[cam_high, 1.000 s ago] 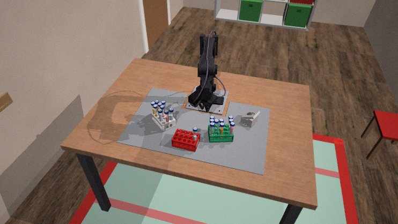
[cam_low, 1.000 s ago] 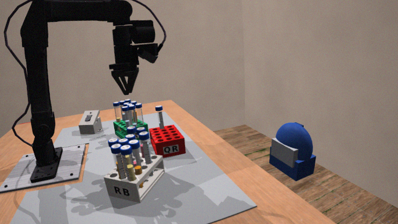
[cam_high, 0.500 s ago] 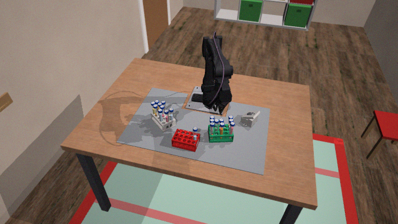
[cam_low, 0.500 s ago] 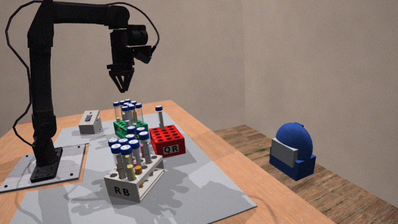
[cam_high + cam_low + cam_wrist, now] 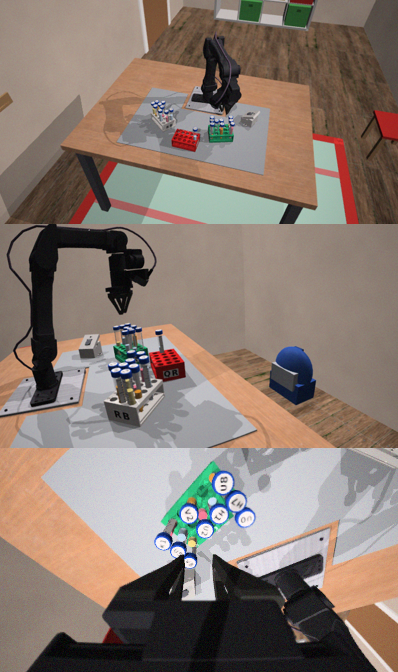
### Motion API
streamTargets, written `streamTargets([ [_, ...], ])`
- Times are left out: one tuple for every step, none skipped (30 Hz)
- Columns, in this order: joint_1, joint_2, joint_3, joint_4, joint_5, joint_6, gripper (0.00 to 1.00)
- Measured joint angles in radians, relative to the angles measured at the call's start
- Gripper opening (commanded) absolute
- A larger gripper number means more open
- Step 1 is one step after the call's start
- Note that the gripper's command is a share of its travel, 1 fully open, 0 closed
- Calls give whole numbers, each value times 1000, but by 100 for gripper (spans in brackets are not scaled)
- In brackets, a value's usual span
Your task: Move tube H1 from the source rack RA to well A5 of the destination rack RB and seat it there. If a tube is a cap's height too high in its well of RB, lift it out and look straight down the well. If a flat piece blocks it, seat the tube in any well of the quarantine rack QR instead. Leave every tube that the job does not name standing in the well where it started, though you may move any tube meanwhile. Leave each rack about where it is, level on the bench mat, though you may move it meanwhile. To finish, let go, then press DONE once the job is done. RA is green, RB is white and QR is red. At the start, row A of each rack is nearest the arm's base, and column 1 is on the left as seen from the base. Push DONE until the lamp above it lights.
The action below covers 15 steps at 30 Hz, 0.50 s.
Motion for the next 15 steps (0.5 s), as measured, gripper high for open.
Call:
streamTargets([
  [-2, 0, -1, 0, 0, 0, 30],
  [-3, -1, -5, 0, 0, 0, 30],
  [-5, -2, -8, -2, 0, -1, 30],
  [-6, -2, -8, -3, 0, -2, 30],
  [-8, -3, -8, -3, 0, -3, 30],
  [-10, -5, -8, -3, 0, -4, 30],
  [-10, -6, -8, -3, 0, -5, 30],
  [-11, -8, -8, -3, 0, -5, 30],
  [-12, -11, -11, 0, 0, -6, 30],
  [-12, -14, -19, 2, 0, -7, 30],
  [-13, -17, -29, 3, 0, -8, 30],
  [-14, -19, -39, 5, 0, -9, 30],
  [-15, -20, -50, 8, 0, -10, 30],
  [-16, -20, -60, 11, 0, -11, 30],
  [-17, -20, -69, 17, 0, -11, 30],
])
